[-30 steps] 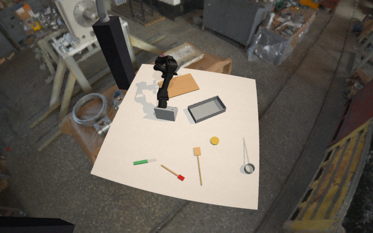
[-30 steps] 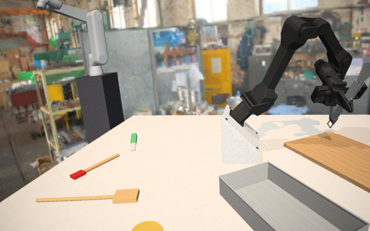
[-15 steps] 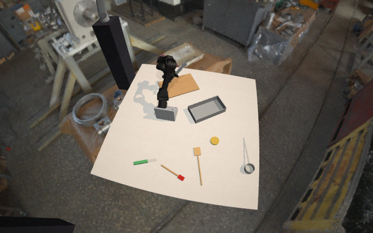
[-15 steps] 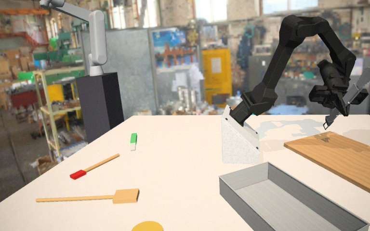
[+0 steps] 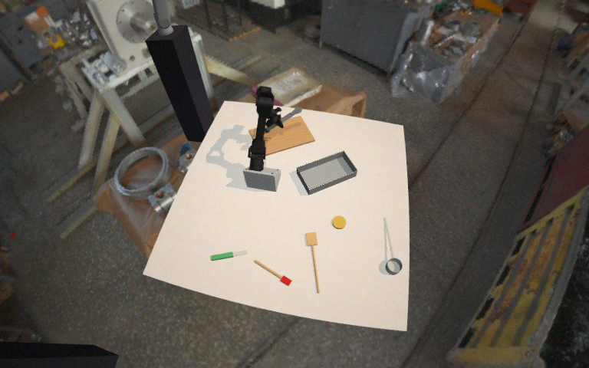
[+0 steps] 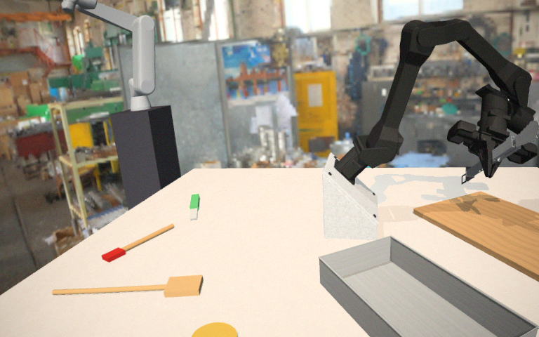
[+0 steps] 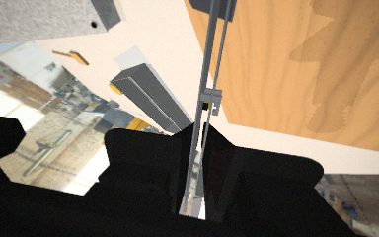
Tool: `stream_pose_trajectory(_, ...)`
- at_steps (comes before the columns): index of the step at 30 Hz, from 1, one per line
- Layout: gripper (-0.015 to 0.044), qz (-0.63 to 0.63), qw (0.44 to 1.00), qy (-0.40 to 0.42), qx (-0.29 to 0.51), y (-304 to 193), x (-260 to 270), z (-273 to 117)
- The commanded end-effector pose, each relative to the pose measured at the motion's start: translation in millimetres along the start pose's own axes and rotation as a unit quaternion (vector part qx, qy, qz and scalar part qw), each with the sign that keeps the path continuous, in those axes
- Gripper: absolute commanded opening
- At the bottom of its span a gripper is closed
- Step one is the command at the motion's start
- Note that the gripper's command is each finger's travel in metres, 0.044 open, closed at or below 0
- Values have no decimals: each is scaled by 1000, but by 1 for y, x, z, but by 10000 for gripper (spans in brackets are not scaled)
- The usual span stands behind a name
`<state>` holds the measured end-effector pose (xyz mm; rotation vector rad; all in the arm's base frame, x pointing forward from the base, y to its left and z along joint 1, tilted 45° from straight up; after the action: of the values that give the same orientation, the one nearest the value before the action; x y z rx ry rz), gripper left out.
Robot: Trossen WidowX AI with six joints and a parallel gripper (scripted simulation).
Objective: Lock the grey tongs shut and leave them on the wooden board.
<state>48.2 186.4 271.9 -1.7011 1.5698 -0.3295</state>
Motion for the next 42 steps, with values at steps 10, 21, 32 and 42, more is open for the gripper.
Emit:
stream_pose_trajectory(10,-150,-8,992,-9,-125,-5,3,2)
stream_pose_trajectory(21,-150,-19,976,-71,-207,-13,-2,-5)
stream_pose_trajectory(32,-150,-42,952,-174,-248,-29,-13,-19)
stream_pose_trajectory(42,-150,-70,929,-268,-245,-45,-20,-35)
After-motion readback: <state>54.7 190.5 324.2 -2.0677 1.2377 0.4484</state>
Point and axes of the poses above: the point midway between the two fingers, 35 mm back from their tips, its own z axis out along the fingers, its own x axis across the jaws, y = z × x, the point moved 2 cm from there along -z, back along the fingers, and after that the axes turned 14 degrees about -z, right-handed, at the moved point
